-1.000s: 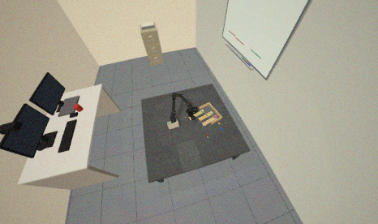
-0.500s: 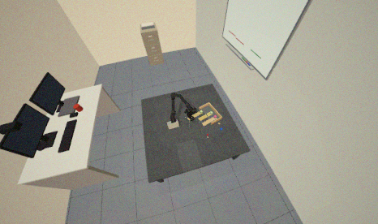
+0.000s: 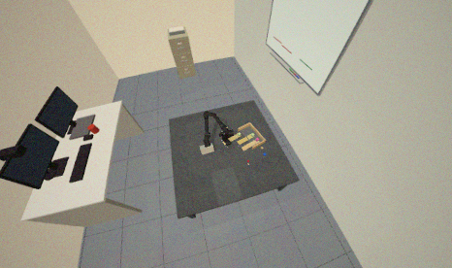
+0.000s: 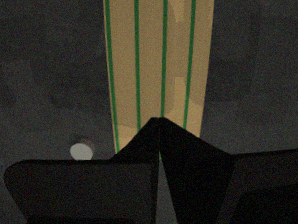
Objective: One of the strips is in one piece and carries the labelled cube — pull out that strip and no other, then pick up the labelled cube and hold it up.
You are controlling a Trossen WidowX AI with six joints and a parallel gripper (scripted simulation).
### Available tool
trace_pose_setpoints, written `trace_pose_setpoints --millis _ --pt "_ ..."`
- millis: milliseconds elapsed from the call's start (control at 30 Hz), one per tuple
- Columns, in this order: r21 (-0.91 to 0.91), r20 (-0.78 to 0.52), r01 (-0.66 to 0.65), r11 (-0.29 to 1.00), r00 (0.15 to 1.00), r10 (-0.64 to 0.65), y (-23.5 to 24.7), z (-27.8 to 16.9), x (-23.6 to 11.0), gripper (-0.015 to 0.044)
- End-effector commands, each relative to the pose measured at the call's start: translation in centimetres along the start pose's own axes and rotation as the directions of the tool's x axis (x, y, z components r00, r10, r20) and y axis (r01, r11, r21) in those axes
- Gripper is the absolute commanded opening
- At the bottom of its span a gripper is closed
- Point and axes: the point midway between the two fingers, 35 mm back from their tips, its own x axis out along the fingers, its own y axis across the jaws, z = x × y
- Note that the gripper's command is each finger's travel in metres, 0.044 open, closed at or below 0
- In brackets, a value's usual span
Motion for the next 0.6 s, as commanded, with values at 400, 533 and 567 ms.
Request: trace_pose_setpoints --millis 400,533,567 --pt "0.006 -0.023 -0.001 1.0 1.0 0.001 0.2 -3.1 0.3 0.0" --pt "0.006 -0.023 -0.001 1.0 1.0 0.001 0.2 -3.4 0.3 0.0" --pt "0.006 -0.023 -0.001 1.0 1.0 0.001 0.2 -3.4 0.3 0.0"
